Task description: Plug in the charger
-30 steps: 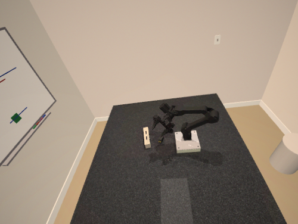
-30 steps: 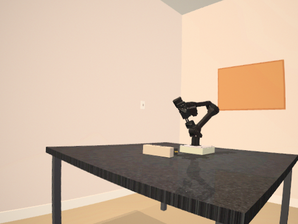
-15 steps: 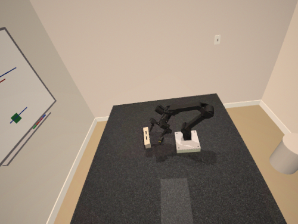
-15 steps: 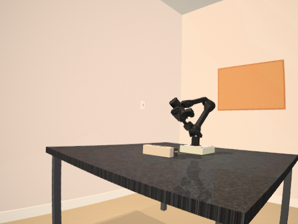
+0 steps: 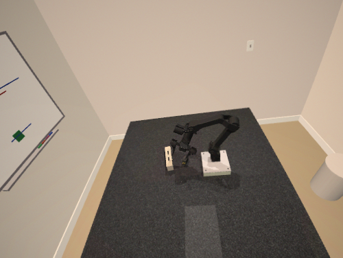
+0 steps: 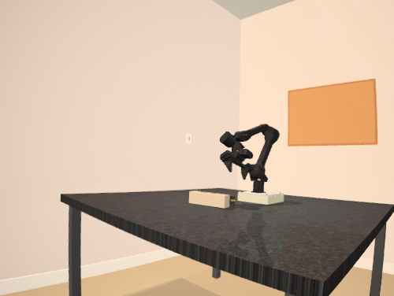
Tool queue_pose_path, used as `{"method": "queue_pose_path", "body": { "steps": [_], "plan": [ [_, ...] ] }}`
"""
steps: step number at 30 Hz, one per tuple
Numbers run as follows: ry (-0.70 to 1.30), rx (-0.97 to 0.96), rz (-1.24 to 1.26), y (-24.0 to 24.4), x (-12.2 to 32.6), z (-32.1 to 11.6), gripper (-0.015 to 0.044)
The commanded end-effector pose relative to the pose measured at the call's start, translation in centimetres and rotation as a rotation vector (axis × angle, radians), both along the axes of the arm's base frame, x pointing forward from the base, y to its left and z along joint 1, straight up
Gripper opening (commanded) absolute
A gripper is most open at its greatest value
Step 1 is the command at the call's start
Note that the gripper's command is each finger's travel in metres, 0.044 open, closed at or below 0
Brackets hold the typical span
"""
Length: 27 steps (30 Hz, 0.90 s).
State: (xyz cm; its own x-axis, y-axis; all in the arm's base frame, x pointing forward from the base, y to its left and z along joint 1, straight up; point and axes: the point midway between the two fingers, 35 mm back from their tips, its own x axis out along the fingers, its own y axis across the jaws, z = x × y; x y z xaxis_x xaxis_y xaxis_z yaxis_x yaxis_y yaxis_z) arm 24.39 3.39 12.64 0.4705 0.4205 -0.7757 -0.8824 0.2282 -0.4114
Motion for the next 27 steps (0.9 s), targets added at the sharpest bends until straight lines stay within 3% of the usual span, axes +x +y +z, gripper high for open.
{"method": "queue_pose_path", "body": {
  "steps": [1, 27],
  "plan": [
    [0.077, -0.042, -0.038, -0.6, 0.1, -0.9, 0.0440],
    [0.509, -0.406, -0.215, -4.6, -0.9, -6.0, 0.0440]
  ]
}}
